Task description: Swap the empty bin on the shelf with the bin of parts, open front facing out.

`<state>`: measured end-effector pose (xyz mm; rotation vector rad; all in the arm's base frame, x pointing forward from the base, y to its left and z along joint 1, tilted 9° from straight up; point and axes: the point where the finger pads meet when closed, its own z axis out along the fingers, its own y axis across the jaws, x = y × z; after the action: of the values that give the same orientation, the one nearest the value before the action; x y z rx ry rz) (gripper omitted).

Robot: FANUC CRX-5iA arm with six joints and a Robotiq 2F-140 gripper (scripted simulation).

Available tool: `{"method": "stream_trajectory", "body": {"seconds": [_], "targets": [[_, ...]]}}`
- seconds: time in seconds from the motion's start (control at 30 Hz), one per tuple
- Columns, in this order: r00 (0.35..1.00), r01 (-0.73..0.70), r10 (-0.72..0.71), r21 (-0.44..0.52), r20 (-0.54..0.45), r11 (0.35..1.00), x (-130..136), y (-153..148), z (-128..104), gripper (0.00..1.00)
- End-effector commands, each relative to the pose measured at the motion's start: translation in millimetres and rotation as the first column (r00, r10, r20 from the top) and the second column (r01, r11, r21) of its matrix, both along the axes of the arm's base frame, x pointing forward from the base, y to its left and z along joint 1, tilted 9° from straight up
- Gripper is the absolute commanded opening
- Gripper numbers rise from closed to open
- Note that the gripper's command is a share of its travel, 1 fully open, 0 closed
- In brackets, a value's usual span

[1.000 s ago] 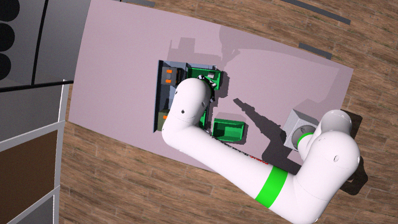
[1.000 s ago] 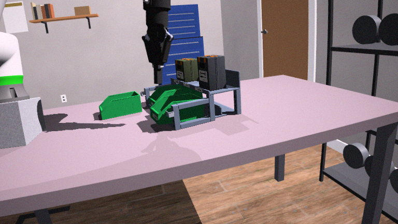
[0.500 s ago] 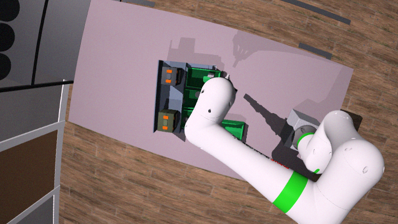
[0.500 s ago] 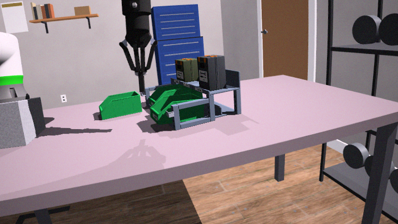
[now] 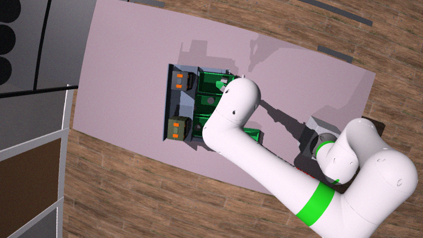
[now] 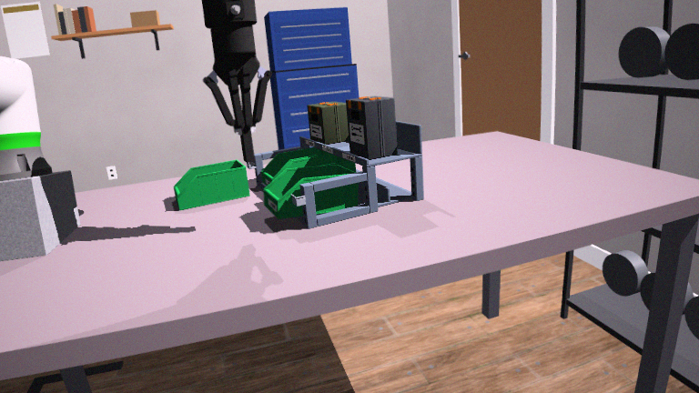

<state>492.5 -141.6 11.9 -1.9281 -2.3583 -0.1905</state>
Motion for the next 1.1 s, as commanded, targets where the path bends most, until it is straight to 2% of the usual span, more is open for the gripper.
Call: {"method": "stream_trajectory", "body": {"seconds": [0.0, 0.83, 1.07], "targets": [[1.0, 0.0, 0.0, -0.001, 0.002, 1.0, 0.7, -0.4, 0.9, 0.1], [1.0, 0.0, 0.0, -0.001, 0.002, 1.0, 0.7, -0.3, -0.2, 0.1], [1.0, -0.001, 0.001, 0.0, 0.001, 1.0, 0.7, 0.8, -7.7, 0.1]]}}
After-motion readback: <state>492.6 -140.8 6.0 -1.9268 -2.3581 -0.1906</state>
